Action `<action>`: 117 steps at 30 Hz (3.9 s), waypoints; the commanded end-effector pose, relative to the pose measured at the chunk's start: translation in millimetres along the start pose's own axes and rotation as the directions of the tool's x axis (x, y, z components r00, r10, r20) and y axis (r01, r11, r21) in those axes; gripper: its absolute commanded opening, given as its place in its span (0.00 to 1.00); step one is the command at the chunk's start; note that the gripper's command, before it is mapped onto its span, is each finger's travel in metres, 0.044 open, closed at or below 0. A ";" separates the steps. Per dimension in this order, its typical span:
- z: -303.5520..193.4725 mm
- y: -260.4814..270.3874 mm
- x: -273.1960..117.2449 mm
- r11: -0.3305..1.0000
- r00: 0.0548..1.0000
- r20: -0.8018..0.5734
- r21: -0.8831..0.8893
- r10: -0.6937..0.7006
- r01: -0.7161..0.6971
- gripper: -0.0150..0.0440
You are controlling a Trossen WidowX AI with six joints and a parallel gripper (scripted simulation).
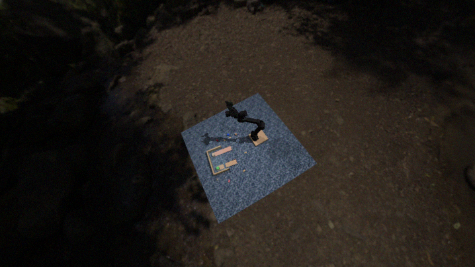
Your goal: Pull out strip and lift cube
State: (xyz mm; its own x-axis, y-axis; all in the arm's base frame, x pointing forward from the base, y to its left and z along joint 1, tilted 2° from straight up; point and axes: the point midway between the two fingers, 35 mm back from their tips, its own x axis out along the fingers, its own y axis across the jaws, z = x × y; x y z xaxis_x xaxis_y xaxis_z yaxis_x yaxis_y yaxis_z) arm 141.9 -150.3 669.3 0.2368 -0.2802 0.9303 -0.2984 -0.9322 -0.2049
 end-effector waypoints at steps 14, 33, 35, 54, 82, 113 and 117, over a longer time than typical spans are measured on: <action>156.2 0.3 -88.7 0.391 0.798 0.594 0.715 0.098 -0.580 0.93; 255.7 -46.0 -273.1 -0.632 0.213 0.977 0.160 -0.007 -0.759 0.93; 259.5 -51.4 -296.5 -0.707 0.136 0.990 0.081 -0.022 -0.703 0.93; 255.1 -72.4 -420.6 -0.952 -0.268 0.961 -0.144 -0.069 -0.270 0.93; 345.9 10.3 -483.7 -0.976 -0.903 0.375 0.029 0.209 -0.214 0.25; 363.6 21.8 -520.4 -0.976 -0.904 0.372 0.030 0.209 -0.214 0.25; 365.8 23.3 -526.4 -0.976 -0.904 0.372 0.030 0.210 -0.214 0.25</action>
State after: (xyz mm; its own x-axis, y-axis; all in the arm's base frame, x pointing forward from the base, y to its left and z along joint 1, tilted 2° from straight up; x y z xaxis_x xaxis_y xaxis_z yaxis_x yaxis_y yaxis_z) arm 349.6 -108.9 71.5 0.0744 -0.0333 -0.9967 0.2725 0.9621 -0.0118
